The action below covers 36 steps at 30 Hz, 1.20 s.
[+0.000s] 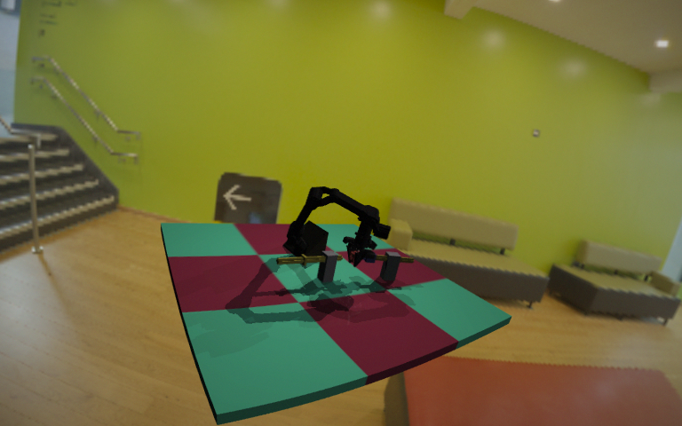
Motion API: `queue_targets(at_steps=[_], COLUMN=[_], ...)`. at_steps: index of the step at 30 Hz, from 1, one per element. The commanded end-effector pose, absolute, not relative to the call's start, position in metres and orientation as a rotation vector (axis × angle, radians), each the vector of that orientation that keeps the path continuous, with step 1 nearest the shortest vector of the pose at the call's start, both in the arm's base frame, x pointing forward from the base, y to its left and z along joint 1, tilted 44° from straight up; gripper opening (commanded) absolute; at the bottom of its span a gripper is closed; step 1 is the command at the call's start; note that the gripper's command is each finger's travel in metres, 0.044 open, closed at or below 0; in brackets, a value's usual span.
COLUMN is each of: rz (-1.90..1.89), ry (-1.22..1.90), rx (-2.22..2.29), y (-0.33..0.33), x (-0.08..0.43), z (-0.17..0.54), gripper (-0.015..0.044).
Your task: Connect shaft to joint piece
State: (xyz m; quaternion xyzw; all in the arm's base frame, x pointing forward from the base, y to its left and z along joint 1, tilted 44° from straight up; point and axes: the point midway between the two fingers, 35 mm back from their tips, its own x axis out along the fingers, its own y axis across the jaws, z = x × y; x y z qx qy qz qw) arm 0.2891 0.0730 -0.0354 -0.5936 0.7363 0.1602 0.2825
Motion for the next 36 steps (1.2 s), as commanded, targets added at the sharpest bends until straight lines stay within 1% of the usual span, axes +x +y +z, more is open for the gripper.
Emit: queue_targets(at_steps=[1,23,28,29,31,36], rz=[0.459,0.456,0.456,0.456,0.456,0.456], ry=[1.992,1.993,1.993,1.993,1.993,1.993], rx=[-1.652,-1.648,-1.648,-1.648,-1.648,-1.648], y=[0.0733,0.0733,0.0733,0.0733,0.0733,0.0733], x=[0.2912,0.2908,0.2908,0.2908,0.2908,0.2908], z=[-0.0342,-0.0341,-0.0341,-0.0341,-0.0341,-0.0341], gripper=[0.0,0.0,0.0131,0.0147,0.0147,0.0278])
